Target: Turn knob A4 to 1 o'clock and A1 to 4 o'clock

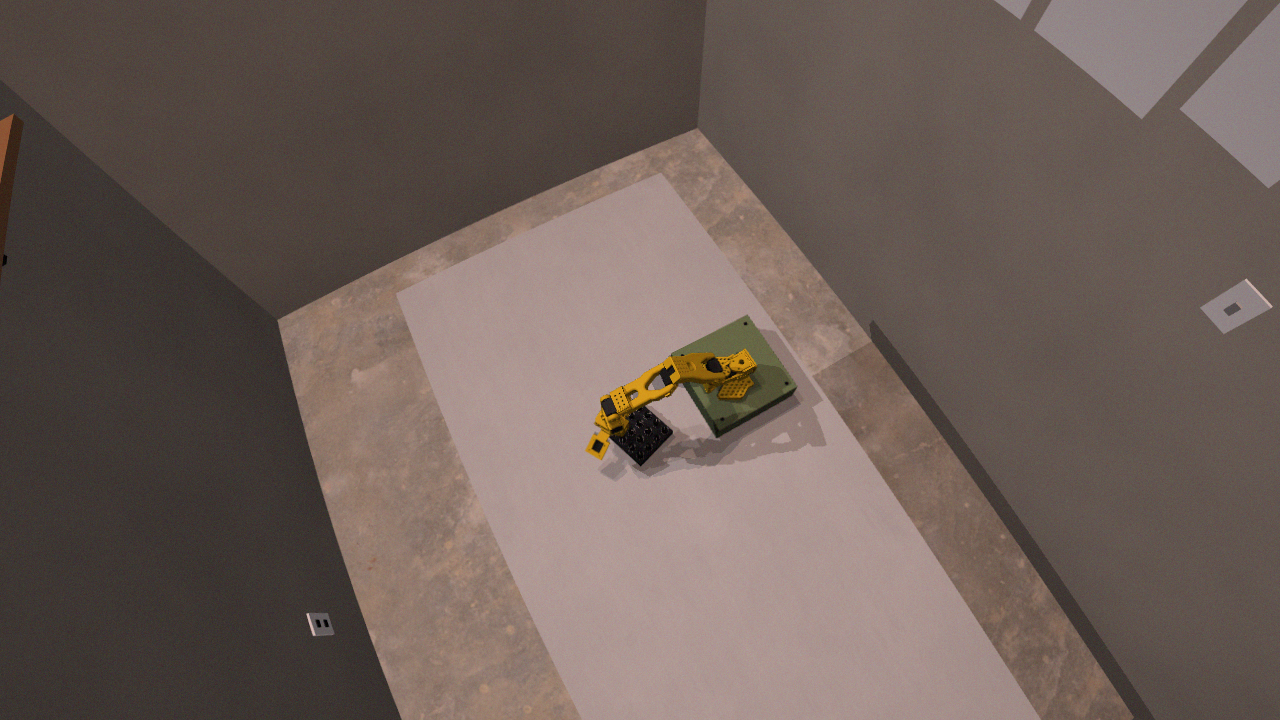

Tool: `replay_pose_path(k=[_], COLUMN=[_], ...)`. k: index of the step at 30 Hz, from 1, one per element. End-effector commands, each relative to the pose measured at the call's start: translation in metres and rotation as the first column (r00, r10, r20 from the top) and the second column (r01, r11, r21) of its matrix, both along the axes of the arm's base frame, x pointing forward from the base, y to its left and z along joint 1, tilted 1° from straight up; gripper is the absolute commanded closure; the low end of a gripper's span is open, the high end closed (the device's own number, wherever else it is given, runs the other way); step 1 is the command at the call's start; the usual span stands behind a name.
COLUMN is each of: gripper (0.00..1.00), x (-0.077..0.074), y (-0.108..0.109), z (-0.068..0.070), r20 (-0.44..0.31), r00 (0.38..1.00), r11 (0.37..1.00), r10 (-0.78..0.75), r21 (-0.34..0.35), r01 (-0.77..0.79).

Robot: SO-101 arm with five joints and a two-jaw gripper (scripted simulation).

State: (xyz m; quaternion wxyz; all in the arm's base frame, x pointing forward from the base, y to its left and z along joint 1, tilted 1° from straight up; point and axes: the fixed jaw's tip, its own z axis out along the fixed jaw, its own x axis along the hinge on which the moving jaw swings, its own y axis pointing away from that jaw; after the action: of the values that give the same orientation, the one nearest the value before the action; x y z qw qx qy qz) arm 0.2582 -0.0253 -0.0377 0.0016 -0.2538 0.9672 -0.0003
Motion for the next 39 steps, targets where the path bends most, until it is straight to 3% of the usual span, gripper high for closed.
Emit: replay_pose_path(k=[1, 39], gripper=[0.99, 0.97], x=[-0.0024, -0.0029], y=[-0.0004, -0.0001], z=[-0.0017, -0.0017], r20=[-0.017, -0.017], r00=[1.0, 0.999], r11=[1.0, 1.0], r10=[0.016, 0.03], r21=[0.002, 0.002], r01=[-0.016, -0.03])
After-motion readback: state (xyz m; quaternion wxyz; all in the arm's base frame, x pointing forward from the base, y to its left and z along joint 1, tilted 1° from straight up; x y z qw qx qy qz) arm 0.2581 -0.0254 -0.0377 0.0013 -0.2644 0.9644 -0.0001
